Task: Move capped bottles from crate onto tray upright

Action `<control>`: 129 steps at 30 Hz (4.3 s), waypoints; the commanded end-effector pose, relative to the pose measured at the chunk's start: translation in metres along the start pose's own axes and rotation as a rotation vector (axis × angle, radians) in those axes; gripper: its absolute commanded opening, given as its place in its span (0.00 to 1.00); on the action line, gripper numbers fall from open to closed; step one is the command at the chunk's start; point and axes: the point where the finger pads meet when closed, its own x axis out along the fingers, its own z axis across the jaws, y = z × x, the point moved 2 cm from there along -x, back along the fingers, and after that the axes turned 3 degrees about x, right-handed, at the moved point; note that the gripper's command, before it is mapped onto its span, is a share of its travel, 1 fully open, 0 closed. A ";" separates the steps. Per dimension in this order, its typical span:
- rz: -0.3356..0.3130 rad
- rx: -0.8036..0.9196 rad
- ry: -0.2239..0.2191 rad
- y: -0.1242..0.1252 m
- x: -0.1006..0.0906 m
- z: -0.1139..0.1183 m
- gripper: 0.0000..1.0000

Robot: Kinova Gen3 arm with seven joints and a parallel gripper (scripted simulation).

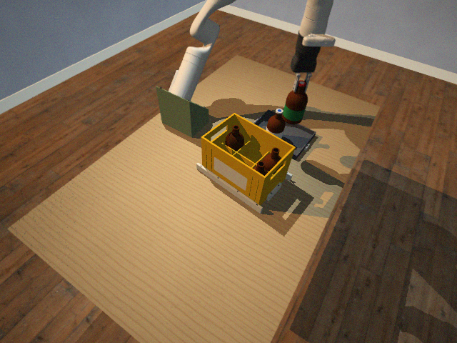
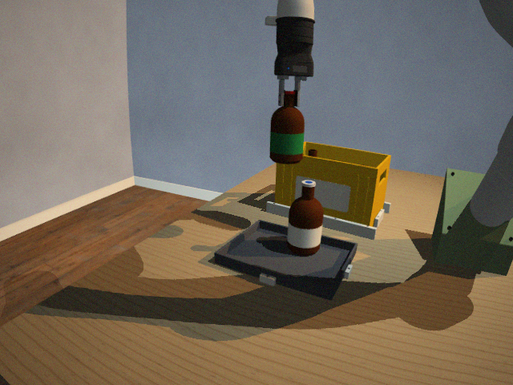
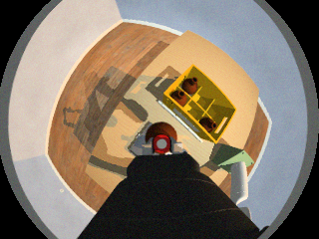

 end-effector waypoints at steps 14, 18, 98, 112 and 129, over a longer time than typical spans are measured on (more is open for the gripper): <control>0.006 -0.005 0.000 -0.022 -0.002 -0.015 0.00; 0.007 -0.006 -0.001 -0.029 -0.002 -0.020 0.00; 0.009 -0.007 0.001 -0.079 0.067 -0.054 0.00; 0.011 -0.007 0.002 -0.079 0.088 -0.054 0.00; 0.011 -0.007 0.002 -0.079 0.116 -0.054 0.00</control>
